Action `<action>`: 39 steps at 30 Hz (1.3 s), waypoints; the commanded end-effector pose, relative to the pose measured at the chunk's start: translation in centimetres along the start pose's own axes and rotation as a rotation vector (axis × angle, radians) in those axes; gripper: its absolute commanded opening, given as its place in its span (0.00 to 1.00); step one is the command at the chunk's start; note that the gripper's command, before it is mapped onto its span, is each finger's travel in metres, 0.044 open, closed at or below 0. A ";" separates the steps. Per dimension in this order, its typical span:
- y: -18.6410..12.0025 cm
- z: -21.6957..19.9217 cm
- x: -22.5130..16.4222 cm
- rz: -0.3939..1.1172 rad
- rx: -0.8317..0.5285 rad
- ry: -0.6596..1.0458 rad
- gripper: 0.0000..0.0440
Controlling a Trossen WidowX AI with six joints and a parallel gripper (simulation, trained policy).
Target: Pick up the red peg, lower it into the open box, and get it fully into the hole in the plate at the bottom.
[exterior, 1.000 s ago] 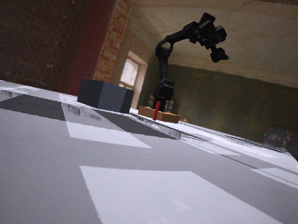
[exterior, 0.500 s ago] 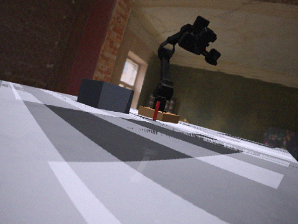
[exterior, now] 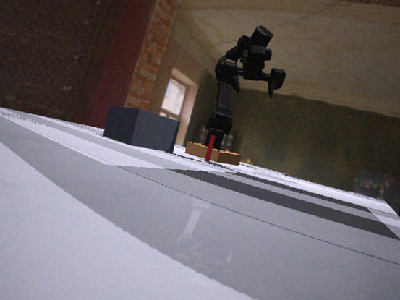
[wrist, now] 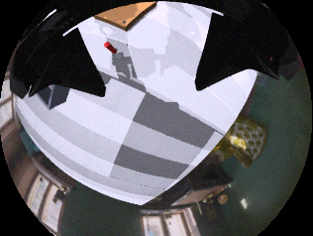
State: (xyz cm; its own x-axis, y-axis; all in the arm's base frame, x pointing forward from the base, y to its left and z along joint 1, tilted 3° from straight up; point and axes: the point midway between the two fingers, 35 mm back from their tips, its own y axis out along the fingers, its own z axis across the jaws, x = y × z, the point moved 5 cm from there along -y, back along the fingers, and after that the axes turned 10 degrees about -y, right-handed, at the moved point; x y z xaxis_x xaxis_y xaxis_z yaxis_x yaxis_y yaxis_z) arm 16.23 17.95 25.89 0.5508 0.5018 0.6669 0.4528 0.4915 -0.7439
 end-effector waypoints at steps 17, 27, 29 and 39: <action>2.0 -3.9 -5.3 0.261 -0.212 0.590 1.00; 3.2 -5.3 -8.4 0.378 -0.357 0.884 1.00; 3.5 -5.5 -9.0 0.399 -0.389 0.943 1.00; 6.5 -6.3 -12.2 0.431 -0.513 1.191 1.00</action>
State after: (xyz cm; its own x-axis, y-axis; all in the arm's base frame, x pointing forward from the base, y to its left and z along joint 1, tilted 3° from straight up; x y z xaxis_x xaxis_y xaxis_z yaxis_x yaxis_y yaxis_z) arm 16.91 10.68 13.86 0.8832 -0.4463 0.1440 0.1725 0.0235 -0.9847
